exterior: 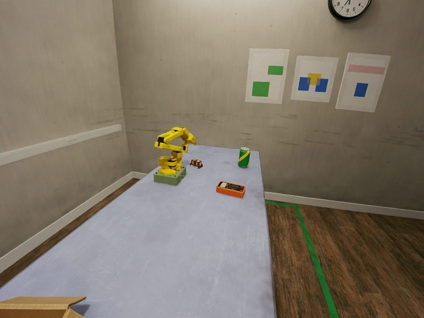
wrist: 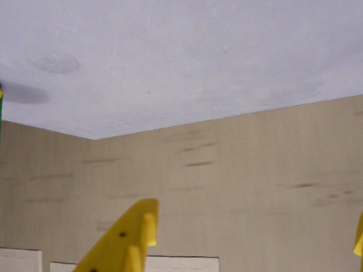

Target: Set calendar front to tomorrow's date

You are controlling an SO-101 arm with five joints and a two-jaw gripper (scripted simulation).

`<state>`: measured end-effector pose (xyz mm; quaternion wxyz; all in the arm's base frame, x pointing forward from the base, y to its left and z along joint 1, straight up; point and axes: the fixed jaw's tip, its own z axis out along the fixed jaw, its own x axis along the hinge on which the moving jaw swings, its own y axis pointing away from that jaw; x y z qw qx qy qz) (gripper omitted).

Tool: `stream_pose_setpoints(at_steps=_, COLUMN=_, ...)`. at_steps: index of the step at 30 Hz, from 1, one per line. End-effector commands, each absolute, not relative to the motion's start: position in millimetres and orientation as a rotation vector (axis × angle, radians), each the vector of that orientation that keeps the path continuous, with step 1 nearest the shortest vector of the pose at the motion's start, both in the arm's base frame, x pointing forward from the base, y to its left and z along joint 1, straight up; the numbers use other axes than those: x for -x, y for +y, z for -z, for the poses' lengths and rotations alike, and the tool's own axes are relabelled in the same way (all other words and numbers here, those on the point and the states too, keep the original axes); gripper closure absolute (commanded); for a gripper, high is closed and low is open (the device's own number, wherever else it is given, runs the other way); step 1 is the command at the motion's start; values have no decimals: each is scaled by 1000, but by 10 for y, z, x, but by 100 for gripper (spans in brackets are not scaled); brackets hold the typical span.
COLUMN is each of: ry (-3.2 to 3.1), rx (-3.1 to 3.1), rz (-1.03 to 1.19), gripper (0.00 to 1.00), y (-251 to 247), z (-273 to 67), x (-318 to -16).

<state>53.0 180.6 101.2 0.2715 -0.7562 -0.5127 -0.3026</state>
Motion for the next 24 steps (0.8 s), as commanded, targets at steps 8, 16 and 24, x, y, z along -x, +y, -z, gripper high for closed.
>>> stream_pose_setpoints(at_steps=8, ry=-1346, rx=2061, rz=784, gripper=65, y=1806, z=-998, x=-515)
stream_pose_setpoints(at_steps=16, ry=-1209, rx=2153, rz=713, gripper=65, y=1806, z=-1007, x=-531)
stream_pose_setpoints(at_steps=24, ry=-879, rx=2333, rz=558, gripper=65, y=1813, z=-1022, x=-565)
